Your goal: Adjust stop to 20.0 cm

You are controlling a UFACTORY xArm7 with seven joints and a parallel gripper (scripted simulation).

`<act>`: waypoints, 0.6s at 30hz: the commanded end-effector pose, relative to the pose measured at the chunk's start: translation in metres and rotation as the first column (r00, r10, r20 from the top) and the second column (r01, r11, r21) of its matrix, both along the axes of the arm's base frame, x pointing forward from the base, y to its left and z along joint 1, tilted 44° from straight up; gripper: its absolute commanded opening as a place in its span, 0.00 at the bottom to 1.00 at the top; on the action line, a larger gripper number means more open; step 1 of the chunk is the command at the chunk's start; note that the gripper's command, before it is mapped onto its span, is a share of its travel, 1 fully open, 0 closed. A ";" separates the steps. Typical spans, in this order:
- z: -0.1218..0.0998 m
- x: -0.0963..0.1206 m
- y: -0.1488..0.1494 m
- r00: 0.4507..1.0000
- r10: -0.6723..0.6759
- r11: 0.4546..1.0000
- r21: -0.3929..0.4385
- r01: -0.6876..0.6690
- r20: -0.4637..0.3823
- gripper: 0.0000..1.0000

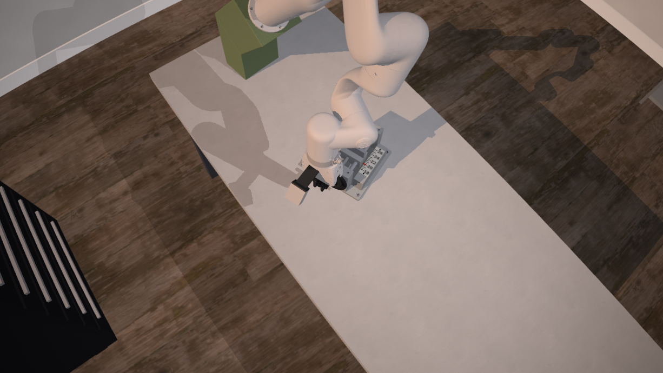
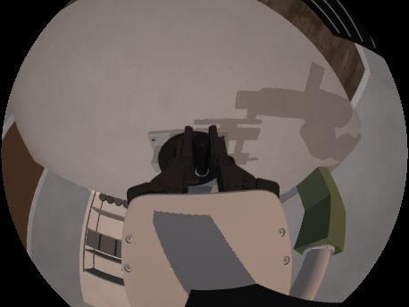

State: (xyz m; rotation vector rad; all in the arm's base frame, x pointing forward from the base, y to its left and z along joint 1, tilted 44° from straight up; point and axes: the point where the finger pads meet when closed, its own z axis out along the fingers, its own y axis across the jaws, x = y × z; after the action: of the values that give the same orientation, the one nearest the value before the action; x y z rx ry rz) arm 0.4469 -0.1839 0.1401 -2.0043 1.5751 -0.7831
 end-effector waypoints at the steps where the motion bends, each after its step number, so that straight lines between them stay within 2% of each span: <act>1: -0.005 -0.002 -0.002 1.000 -0.003 1.000 -0.001 0.003 0.003 0.06; 18: -0.029 0.002 -0.005 1.000 -0.003 1.000 -0.001 0.003 0.003 0.06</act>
State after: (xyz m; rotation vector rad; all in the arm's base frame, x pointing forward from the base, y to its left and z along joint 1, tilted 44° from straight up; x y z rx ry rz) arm 0.4461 -0.1877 0.1159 -2.0037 1.5754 -0.7832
